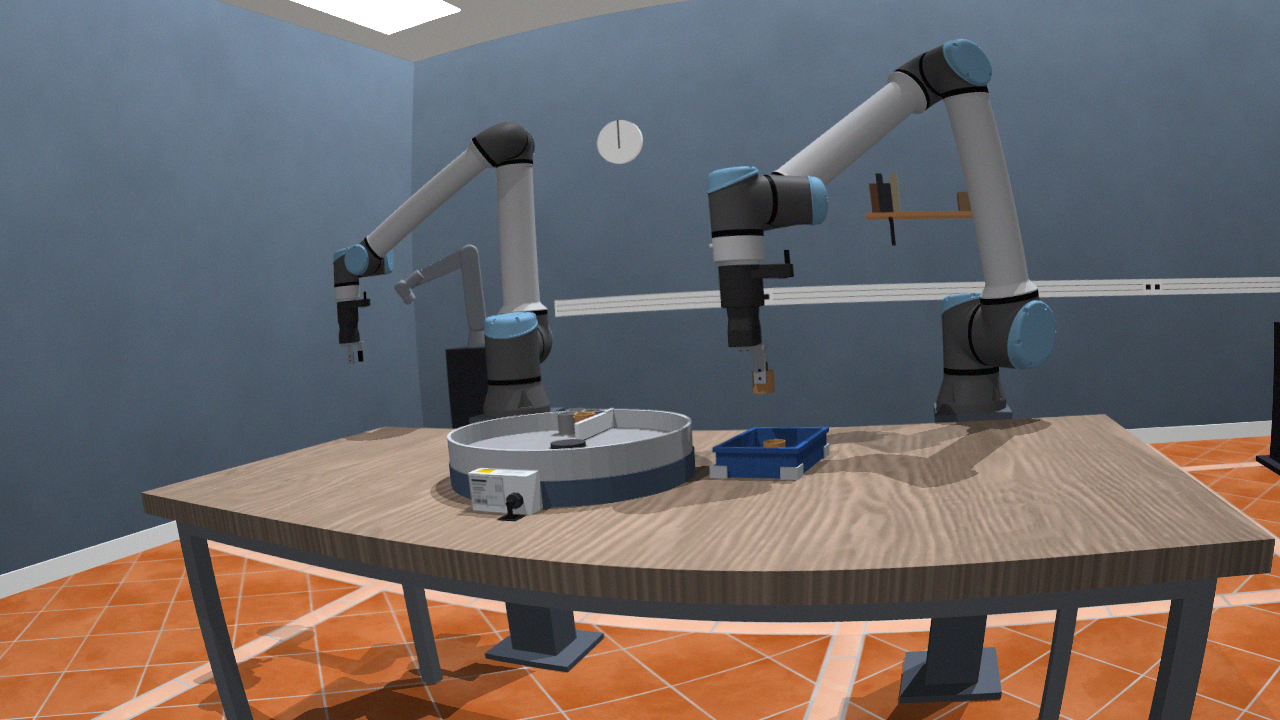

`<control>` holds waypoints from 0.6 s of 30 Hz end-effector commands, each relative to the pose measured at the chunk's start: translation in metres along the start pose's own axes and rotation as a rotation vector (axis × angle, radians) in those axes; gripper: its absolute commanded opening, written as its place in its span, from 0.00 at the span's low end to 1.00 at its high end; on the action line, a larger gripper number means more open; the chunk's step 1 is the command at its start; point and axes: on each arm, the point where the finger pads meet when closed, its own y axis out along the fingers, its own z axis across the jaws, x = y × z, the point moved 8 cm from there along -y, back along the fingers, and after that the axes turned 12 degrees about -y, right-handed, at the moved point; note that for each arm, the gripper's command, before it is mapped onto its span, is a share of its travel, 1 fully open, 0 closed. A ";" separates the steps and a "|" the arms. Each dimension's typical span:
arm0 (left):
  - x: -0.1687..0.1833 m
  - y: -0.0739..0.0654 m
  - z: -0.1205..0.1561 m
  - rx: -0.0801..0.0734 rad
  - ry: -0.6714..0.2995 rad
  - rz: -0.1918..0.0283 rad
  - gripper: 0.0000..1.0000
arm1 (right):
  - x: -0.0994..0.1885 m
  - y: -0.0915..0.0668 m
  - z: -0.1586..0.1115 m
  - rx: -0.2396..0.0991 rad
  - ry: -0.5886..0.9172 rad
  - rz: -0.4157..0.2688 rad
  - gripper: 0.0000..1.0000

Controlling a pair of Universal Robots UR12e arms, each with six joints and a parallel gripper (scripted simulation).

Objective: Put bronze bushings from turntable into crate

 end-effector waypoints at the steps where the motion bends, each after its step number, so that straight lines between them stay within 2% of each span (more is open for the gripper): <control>1: -0.022 -0.002 0.001 0.001 0.000 -0.002 0.00 | 0.001 -0.001 0.000 0.000 0.000 -0.002 1.00; 18: -0.032 -0.002 0.002 0.001 0.000 -0.002 0.00 | 0.001 -0.001 0.000 0.000 0.000 -0.002 1.00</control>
